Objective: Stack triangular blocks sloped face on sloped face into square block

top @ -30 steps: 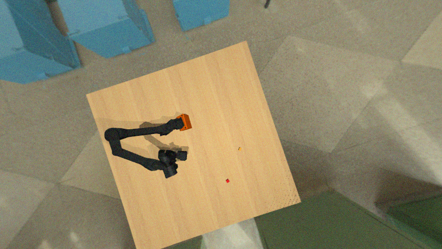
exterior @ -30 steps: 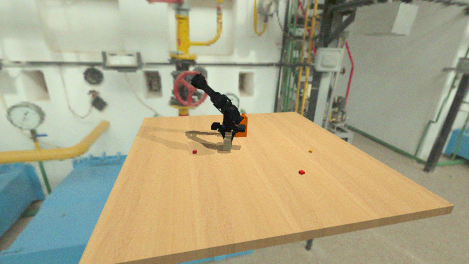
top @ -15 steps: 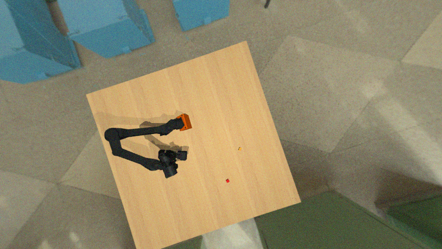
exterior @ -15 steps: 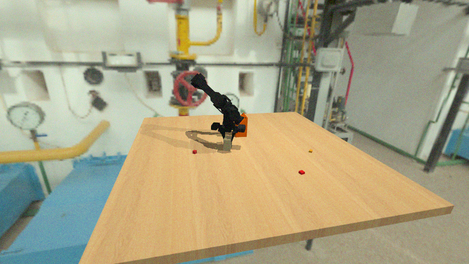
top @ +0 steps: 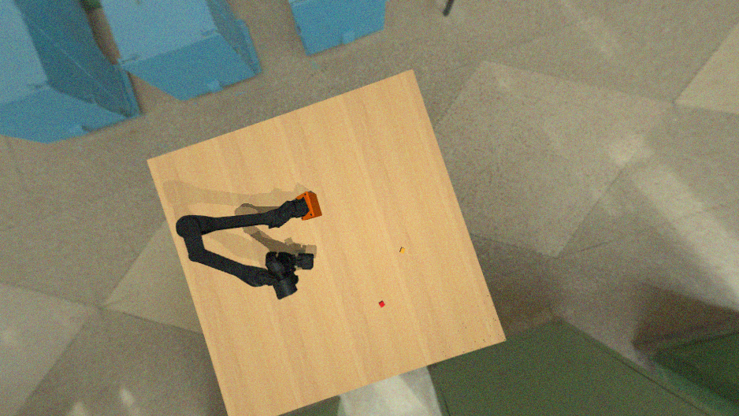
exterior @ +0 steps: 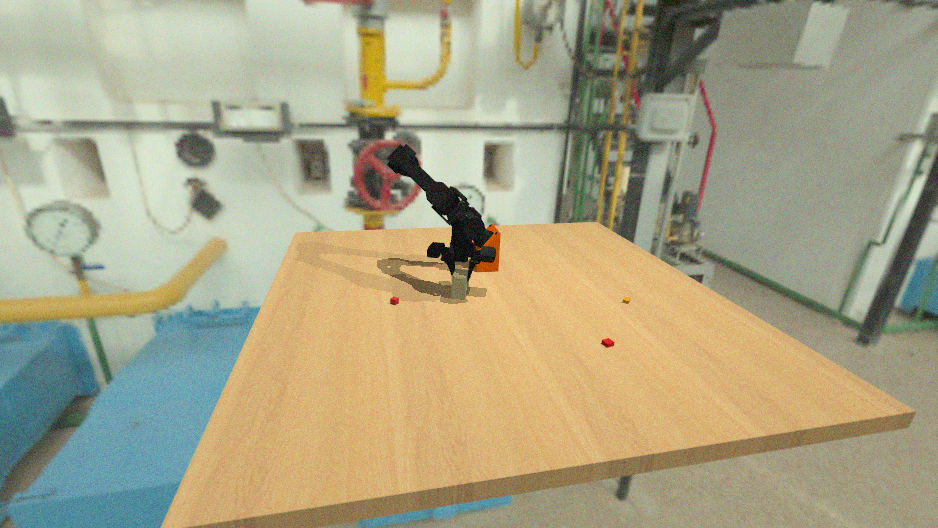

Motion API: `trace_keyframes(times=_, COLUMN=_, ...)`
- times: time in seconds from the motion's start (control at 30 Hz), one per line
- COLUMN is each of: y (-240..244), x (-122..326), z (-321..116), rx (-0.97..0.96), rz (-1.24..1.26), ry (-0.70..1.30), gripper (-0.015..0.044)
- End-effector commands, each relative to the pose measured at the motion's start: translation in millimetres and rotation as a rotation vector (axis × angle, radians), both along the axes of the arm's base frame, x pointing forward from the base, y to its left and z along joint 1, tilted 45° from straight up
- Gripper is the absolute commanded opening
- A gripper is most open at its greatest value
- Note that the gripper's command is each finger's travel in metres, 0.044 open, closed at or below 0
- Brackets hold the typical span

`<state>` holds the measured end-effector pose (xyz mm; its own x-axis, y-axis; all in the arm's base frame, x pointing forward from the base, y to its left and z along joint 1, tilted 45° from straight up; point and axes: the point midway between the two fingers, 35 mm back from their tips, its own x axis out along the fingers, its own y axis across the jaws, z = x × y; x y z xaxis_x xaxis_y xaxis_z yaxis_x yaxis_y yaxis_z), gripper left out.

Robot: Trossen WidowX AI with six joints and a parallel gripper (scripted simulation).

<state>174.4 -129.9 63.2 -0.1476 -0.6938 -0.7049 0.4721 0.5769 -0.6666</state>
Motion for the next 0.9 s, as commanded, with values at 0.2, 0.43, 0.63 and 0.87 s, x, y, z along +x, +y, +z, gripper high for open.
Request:
trace_keyframes(times=0.2, y=-1.2, x=0.0, z=-0.3, rx=-0.002, rz=0.004, ry=0.004, gripper=0.0000)
trace_keyframes(times=0.43, y=-1.2, x=0.4, z=-0.3, rx=0.000, rz=0.001, ry=-0.001, gripper=0.0000)
trace_keyframes(times=0.63, y=-1.6, x=0.3, z=-0.3, rx=0.002, rz=0.005, ry=0.004, gripper=0.0000)
trace_keyframes(times=0.87, y=-1.6, x=0.4, z=-0.3, rx=0.003, rz=0.005, ry=0.004, gripper=0.0000)
